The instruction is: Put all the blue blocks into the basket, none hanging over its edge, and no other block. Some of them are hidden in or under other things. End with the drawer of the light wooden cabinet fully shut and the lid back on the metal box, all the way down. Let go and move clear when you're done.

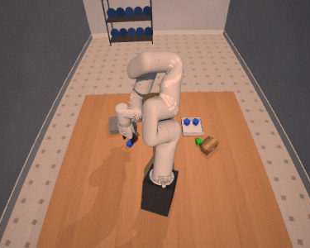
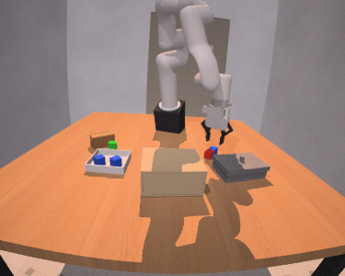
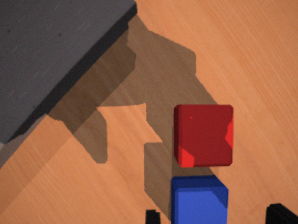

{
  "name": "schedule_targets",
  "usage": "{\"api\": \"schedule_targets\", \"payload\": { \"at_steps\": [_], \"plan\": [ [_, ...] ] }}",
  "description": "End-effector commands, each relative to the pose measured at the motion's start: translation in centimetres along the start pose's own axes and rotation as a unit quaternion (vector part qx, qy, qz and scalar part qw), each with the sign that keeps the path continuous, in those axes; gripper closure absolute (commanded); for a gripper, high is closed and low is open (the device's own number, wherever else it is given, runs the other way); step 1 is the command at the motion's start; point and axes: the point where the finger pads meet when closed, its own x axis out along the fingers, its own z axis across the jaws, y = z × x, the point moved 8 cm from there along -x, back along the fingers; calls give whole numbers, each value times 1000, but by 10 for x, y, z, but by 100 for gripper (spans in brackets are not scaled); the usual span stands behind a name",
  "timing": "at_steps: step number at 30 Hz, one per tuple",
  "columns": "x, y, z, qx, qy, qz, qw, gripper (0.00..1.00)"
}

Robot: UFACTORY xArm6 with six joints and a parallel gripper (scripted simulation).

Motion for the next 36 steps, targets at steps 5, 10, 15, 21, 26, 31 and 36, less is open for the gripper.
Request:
{"api": "schedule_targets", "payload": {
  "at_steps": [5,10,15,21,26,31,36],
  "plan": [
    [8,0,-1,1,3,2,1000,35],
    [10,0,-1,1,3,2,1000,35],
    [10,0,-1,1,3,2,1000,35],
    [10,0,-2,1,3,2,1000,35],
    [10,1,-2,1,3,2,1000,35],
    [10,1,-3,1,3,2,1000,35],
    [10,1,-3,1,3,2,1000,35]
  ]
}}
